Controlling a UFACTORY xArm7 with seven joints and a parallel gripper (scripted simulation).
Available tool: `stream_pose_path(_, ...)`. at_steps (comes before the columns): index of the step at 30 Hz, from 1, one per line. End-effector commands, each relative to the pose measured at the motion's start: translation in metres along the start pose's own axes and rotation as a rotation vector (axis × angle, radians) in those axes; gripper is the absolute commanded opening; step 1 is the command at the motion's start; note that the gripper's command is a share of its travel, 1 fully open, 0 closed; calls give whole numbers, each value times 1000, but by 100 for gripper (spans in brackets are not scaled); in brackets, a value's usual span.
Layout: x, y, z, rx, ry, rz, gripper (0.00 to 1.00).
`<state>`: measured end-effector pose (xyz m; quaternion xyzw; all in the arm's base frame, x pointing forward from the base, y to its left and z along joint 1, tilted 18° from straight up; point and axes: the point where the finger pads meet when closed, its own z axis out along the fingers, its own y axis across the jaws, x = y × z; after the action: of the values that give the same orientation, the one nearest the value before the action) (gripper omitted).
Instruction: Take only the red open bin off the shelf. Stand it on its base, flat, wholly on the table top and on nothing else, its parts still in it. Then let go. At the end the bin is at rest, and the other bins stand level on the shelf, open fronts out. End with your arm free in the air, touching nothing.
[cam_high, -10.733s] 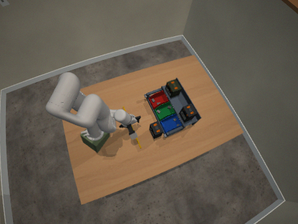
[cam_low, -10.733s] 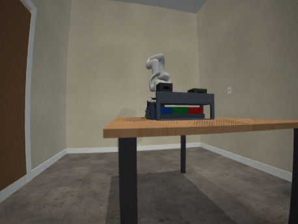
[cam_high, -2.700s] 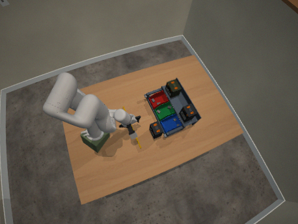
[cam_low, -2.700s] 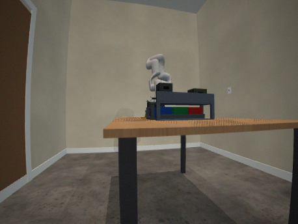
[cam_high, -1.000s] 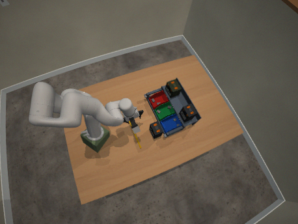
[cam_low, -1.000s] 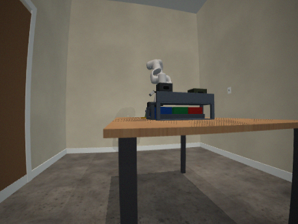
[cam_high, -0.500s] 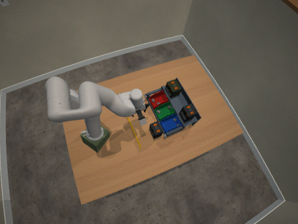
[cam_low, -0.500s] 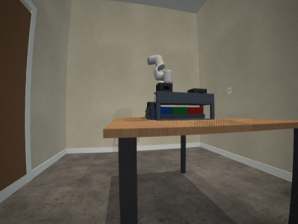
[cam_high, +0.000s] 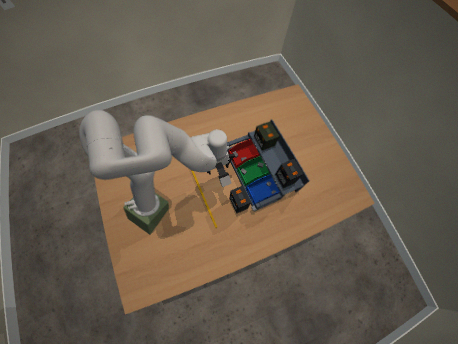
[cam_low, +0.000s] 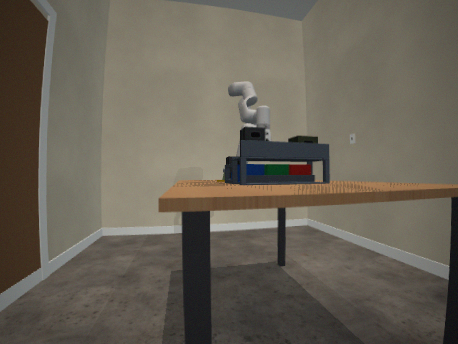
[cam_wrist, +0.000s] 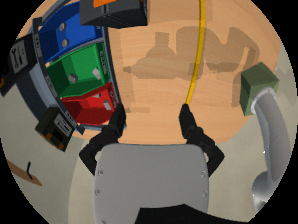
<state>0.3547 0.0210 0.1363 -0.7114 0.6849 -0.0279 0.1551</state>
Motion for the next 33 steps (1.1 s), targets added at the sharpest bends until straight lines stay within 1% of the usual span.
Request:
stream_pose_path(1,-11,-26,0,-2,0,0,100)
stream_pose_path(11,-11,-26,0,-2,0,0,100)
stream_pose_path(16,-34,-70,-2,-2,-1,0,100)
stream_pose_path(28,-34,-70,-2,-2,-1,0,100)
stream_pose_path(33,-59,-118,-4,-1,-1,0,100)
